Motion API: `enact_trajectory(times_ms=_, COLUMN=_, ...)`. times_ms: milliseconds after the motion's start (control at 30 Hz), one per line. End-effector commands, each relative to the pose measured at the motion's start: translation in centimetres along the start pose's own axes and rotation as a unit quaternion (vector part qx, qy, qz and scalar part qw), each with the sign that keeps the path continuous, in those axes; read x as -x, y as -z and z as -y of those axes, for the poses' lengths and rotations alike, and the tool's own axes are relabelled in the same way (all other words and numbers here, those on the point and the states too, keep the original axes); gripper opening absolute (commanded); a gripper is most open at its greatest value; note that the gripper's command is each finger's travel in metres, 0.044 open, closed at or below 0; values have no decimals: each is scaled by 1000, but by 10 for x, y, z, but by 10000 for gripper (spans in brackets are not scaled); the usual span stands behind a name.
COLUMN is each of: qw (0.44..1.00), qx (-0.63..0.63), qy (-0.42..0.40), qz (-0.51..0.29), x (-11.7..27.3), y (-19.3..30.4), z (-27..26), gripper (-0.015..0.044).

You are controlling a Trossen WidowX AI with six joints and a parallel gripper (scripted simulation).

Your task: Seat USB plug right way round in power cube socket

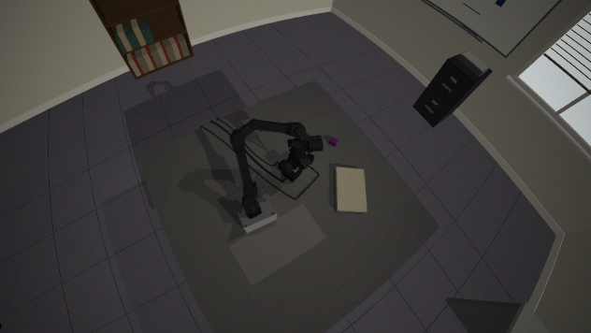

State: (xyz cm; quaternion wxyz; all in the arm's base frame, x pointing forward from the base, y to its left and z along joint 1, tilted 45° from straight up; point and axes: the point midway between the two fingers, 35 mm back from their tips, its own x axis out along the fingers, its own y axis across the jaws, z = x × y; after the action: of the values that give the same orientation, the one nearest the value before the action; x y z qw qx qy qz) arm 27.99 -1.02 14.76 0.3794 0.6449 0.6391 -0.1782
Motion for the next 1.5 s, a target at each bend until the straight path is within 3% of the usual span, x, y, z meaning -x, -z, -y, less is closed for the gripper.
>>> enact_trajectory(times_ms=0, qw=1000, qx=-2, qy=-1, qz=-2, x=-1, y=1, z=0, gripper=0)
enact_trajectory(times_ms=1467, qw=1000, qx=-2, qy=-2, qz=-2, x=-6, y=1, z=0, gripper=0)
